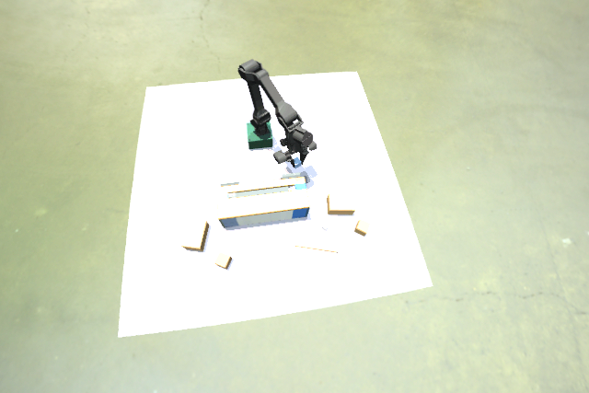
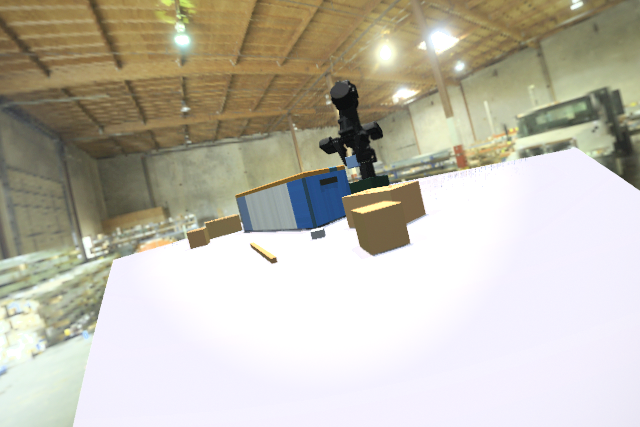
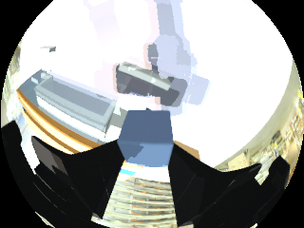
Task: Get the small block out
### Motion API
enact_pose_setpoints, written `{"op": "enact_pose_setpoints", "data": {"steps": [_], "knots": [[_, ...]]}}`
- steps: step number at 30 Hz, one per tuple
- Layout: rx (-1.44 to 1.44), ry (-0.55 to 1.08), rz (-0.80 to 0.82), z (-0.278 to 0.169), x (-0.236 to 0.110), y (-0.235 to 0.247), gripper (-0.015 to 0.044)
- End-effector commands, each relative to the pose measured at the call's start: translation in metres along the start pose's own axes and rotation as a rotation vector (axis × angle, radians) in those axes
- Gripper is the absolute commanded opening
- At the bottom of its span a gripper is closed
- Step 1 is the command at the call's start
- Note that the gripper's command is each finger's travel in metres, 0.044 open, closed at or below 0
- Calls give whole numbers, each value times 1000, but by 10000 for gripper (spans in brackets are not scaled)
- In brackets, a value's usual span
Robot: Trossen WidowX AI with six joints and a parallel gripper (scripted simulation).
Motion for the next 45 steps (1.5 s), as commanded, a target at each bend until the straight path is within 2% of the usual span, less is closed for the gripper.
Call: {"op": "enact_pose_setpoints", "data": {"steps": [1,9,45], "knots": [[-84,25,-45,2,-22,3,0],[-202,51,-98,10,-48,7,0],[-202,51,-98,10,-48,7,0]]}}
Point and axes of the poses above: the point midway between the two fingers, 35 mm back from their tips, its own x axis out along the fingers, its own y axis across the jaws, z = x × y, the point moved 9 cm from there along -x, back along the fingers, and after that the axes turned 5 degrees about x, right-handed, at the moved point
